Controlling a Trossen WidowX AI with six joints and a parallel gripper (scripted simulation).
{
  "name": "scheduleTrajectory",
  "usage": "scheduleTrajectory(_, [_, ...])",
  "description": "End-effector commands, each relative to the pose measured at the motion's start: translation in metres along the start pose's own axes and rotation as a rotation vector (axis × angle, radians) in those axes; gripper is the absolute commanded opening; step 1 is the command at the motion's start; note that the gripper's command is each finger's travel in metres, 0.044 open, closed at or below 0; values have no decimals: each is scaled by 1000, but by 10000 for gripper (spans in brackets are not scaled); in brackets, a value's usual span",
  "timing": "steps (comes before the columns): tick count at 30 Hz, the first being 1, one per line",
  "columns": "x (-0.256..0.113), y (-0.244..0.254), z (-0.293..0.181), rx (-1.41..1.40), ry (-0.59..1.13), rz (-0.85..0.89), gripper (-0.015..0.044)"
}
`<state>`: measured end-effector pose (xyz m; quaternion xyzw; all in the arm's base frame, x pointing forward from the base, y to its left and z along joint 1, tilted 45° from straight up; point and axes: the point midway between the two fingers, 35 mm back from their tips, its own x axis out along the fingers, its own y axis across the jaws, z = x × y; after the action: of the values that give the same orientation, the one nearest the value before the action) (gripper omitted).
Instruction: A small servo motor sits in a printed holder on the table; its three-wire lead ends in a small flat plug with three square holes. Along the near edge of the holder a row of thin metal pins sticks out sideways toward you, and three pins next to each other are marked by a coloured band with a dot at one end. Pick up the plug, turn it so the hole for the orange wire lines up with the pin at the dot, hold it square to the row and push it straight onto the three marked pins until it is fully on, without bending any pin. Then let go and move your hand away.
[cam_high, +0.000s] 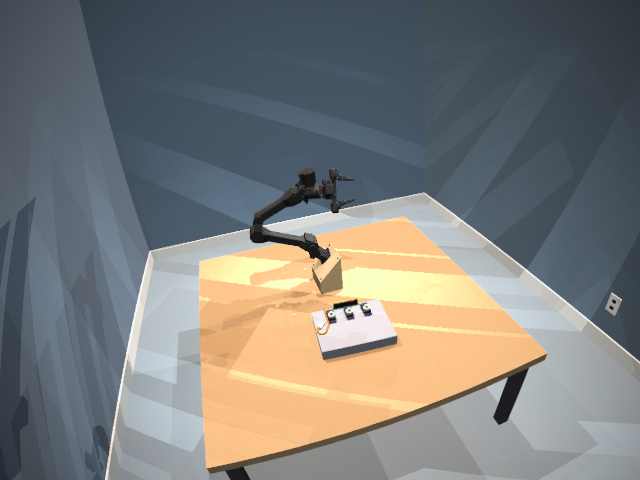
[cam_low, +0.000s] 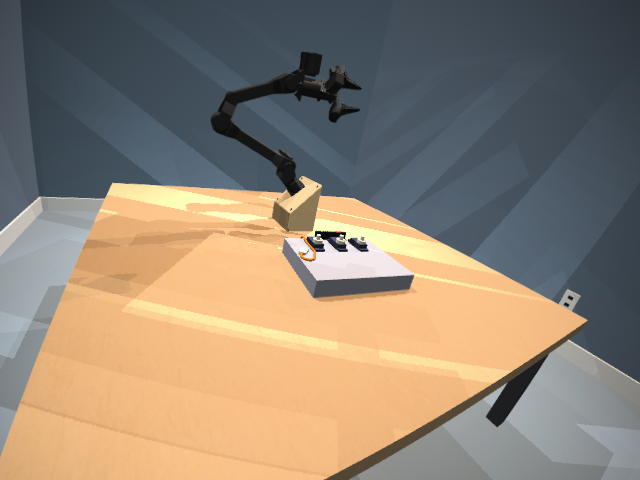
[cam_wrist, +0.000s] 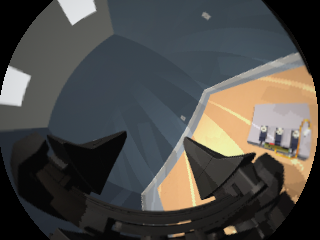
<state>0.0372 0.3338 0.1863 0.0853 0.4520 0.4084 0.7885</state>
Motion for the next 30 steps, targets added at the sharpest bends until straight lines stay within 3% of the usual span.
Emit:
scheduleTrajectory(1, [0,0,0,0,-1,0,374])
scheduleTrajectory(11, [1,-9,16,8,-37,-7,115])
scheduleTrajectory(30, [-3,-44,67,40,-167,-40,115])
